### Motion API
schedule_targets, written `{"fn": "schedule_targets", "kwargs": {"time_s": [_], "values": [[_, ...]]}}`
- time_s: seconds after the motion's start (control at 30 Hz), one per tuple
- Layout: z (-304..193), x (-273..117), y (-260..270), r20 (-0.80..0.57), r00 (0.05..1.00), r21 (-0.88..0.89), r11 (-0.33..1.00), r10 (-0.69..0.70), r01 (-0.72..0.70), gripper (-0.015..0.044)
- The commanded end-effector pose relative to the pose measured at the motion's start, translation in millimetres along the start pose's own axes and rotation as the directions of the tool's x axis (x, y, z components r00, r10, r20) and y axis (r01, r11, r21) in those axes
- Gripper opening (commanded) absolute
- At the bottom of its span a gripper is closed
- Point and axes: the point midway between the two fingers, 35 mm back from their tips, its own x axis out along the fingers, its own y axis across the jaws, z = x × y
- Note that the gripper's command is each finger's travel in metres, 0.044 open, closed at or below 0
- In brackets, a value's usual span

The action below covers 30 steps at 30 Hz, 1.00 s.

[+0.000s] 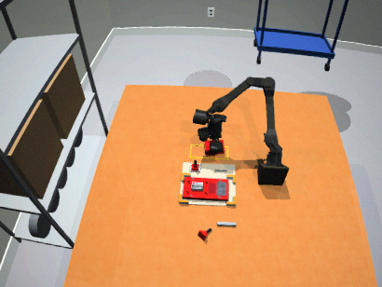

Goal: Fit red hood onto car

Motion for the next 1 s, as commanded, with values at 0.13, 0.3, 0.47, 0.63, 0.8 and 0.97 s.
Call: {"fn": "schedule_targets", "kwargs": {"time_s": [0.13,0.3,0.47,0.63,0.8,0.97], "values": [[0.1,-0.2,-0.1,0.0,1.0,0.001,1.0,0.0,0.0,0.0321],[0.1,-0.3,0.1,0.0,1.0,0.0,1.0,0.0,0.0,0.0268],[0.1,-4.6,0.1,0.0,1.0,0.0,1.0,0.0,0.0,0.0137],[0.2,-13.5,0.2,0.001,1.0,0.0,1.0,0.001,-0.001,0.0006],[0.3,-27.7,0.2,0.001,1.0,0.0,1.0,0.002,-0.002,0.0],[0.4,-41.7,0.3,0.001,1.0,0.0,1.0,0.003,-0.003,0.0]]}}
